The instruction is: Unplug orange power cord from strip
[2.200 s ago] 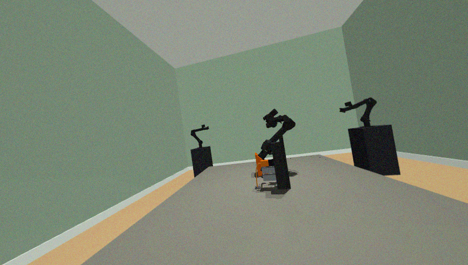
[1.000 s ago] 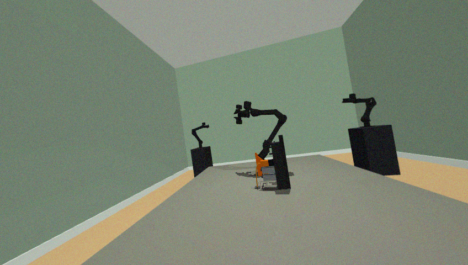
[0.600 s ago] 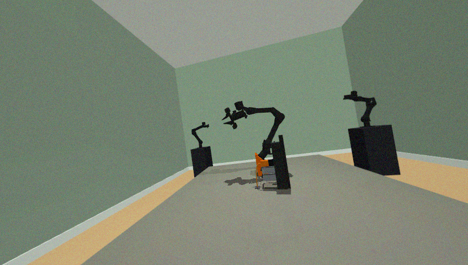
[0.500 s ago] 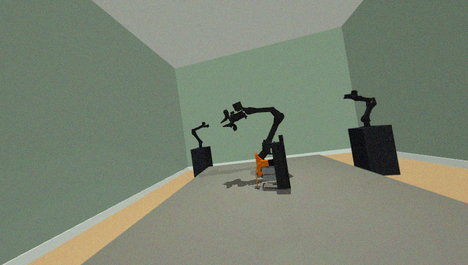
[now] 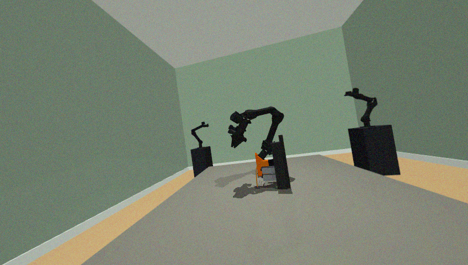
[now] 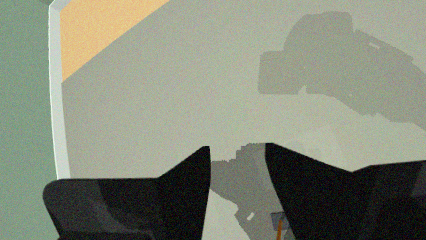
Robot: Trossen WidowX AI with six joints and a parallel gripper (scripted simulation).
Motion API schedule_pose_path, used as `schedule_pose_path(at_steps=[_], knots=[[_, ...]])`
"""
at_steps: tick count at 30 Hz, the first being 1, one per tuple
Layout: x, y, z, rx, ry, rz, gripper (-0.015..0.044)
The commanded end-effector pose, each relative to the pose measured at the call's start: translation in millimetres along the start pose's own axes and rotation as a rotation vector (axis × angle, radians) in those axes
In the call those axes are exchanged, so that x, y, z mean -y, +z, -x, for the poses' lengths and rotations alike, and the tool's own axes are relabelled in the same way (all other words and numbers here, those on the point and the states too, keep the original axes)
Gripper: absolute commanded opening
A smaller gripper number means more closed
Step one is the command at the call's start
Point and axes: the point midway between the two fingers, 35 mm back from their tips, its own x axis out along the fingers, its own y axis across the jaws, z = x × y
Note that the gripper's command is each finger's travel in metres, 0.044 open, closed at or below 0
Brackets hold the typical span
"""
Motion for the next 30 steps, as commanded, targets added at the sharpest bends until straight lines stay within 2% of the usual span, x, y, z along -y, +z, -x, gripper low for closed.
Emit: schedule_pose_path(at_steps=[1, 6, 8, 30], knots=[[3, -64, -14, -0.202, -0.109, 0.127, 0.016], [20, -139, -22, -0.439, -0.256, 0.233, 0.016], [25, -157, -22, -0.493, -0.293, 0.25, 0.016], [28, -173, -13, -0.5, -0.298, 0.252, 0.016]])
